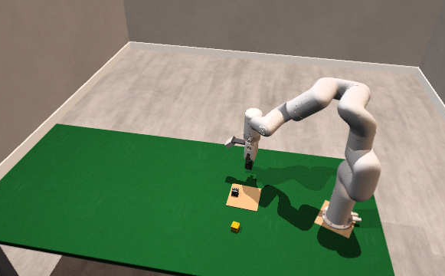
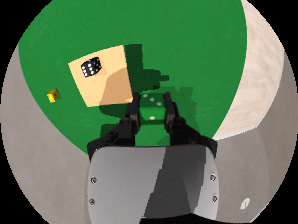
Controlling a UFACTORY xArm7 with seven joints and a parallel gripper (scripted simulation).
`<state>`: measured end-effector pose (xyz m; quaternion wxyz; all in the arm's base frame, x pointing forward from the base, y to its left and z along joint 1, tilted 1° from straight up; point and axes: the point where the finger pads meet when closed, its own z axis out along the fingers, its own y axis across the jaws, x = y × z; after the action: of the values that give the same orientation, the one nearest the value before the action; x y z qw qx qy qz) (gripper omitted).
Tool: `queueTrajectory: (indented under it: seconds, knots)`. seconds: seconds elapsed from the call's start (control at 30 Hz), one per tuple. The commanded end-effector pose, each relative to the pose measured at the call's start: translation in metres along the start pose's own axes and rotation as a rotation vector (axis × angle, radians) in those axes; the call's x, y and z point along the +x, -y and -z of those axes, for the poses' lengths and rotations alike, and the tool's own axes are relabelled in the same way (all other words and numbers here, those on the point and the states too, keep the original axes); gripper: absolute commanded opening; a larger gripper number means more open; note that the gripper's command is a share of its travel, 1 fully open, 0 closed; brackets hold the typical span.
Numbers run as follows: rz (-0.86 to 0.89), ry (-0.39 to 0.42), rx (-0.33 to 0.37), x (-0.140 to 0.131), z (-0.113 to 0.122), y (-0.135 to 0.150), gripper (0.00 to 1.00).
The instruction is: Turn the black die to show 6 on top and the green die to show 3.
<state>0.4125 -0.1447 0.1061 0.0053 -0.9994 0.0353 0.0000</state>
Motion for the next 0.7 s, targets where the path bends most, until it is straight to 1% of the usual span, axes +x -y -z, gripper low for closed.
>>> queueTrajectory:
  seconds: [0.0,0.23,0.53,0.67]
  knots:
    - [-0.174,-0.003,-0.003,0.0,0.0,-0.015,0.27]
    - [-0.313,-0.004,0.001,-0.001,-0.001,-0.027,0.27]
    - [-0.324,-0.007,0.001,-0.001,-0.001,-0.028,0.27]
    - [-0.324,-0.042,-0.004,-0.001,-0.002,-0.028,0.27]
